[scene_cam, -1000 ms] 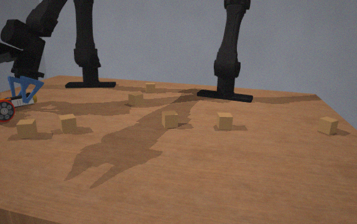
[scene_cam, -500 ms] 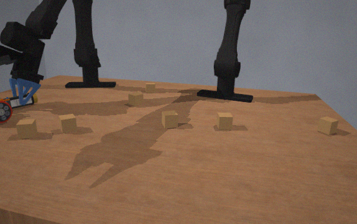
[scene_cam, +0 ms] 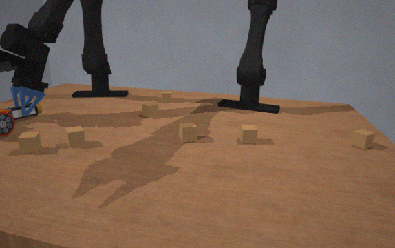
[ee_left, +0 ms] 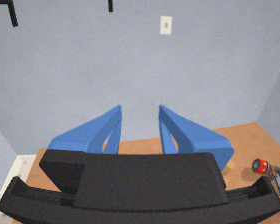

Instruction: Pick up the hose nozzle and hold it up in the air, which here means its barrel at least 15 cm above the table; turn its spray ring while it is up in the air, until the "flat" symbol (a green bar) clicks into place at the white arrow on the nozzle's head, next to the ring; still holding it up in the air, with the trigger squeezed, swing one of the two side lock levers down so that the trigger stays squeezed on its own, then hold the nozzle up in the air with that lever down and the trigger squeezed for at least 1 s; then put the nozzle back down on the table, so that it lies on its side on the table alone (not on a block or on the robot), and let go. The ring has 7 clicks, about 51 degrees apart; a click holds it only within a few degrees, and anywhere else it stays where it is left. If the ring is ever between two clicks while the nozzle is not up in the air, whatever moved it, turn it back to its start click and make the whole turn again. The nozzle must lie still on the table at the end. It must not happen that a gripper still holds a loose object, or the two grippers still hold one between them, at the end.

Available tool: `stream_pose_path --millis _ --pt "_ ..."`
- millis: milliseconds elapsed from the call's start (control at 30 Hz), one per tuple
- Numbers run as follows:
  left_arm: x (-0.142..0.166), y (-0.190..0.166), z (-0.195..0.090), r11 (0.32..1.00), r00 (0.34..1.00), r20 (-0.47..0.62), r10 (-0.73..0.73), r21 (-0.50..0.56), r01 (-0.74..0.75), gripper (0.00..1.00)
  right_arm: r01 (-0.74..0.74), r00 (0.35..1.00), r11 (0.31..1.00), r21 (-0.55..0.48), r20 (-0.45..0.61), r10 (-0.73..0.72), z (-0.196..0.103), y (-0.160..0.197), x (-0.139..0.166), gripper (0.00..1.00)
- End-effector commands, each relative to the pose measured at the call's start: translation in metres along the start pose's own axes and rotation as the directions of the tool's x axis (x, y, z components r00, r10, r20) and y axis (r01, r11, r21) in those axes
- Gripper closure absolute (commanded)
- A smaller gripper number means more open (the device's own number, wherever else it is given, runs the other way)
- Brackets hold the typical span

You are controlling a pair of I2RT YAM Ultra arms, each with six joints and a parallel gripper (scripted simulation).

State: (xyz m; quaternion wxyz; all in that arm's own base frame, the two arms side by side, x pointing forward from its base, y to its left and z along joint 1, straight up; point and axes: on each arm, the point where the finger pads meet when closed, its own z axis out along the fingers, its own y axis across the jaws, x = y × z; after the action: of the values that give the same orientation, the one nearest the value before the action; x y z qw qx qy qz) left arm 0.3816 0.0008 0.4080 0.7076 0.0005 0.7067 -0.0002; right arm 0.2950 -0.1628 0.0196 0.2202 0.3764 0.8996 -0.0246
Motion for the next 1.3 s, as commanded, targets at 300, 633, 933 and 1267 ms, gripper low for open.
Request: stream_pose_path --millis 300,633,933,1267 --pt "-0.001 0.003 -0.005 1.000 1.000 0.015 -0.006 -0.010 0.006 0.63 -0.010 0.992 0.999 -0.038 0.127 0.015 -0.031 0.011 -0.040 0.64" --pt "-0.001 0.003 -0.005 1.000 1.000 0.015 -0.006 -0.010 0.006 0.63 -0.001 0.992 0.999 -0.042 0.130 0.006 -0.035 0.011 -0.041 0.64" --pt "-0.001 0.003 -0.005 1.000 1.000 0.015 -0.006 -0.010 0.006 0.63 -0.004 0.991 0.999 -0.039 0.130 0.009 -0.034 0.009 -0.041 0.64" --pt "-0.001 0.003 -0.005 1.000 1.000 0.015 -0.006 -0.010 0.006 0.63 -0.006 0.991 0.999 -0.038 0.130 0.010 -0.034 0.009 -0.042 0.64"
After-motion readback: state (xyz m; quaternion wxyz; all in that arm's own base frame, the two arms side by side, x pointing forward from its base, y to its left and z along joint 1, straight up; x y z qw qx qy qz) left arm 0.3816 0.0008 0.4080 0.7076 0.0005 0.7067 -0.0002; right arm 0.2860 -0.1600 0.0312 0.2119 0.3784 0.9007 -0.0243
